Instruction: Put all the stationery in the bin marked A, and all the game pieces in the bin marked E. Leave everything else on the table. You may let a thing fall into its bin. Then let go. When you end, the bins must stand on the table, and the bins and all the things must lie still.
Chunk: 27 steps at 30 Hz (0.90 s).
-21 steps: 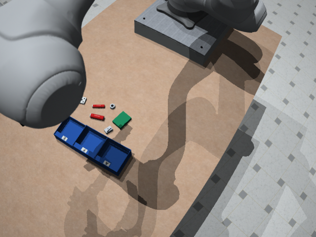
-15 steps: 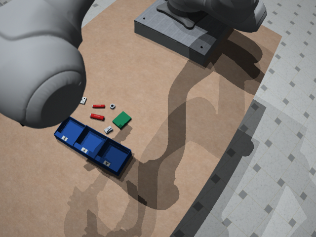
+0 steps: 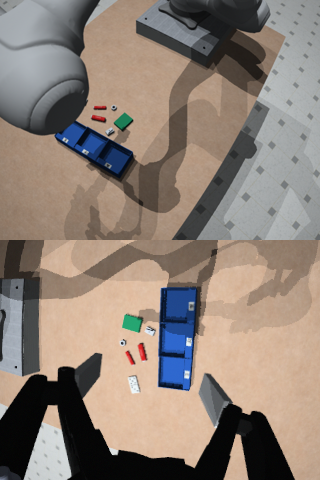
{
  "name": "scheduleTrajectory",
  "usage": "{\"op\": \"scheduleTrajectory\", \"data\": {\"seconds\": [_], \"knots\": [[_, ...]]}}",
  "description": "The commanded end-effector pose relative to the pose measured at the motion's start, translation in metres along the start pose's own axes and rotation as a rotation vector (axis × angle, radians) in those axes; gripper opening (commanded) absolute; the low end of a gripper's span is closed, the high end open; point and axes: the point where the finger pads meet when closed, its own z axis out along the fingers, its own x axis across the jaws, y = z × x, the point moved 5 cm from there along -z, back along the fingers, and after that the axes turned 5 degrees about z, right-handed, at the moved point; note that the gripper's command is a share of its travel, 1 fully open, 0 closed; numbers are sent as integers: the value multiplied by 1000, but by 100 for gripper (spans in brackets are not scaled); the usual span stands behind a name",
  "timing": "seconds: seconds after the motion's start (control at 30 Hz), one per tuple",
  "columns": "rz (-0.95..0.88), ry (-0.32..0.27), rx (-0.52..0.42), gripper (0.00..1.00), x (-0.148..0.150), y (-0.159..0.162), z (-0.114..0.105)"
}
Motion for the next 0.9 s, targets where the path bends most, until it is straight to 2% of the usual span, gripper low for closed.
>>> {"op": "scheduleTrajectory", "data": {"seconds": [0.0,0.2,0.23,0.4,0.53,0.63,0.87], "knots": [[0,0,0,5,9,0,28],[0,0,0,5,24,0,76],[0,0,0,5,25,0,78],[0,0,0,5,25,0,78],[184,38,7,5,2,12,81],[264,54,9,5,1,12,81],[471,95,27,5,-23,24,86]]}}
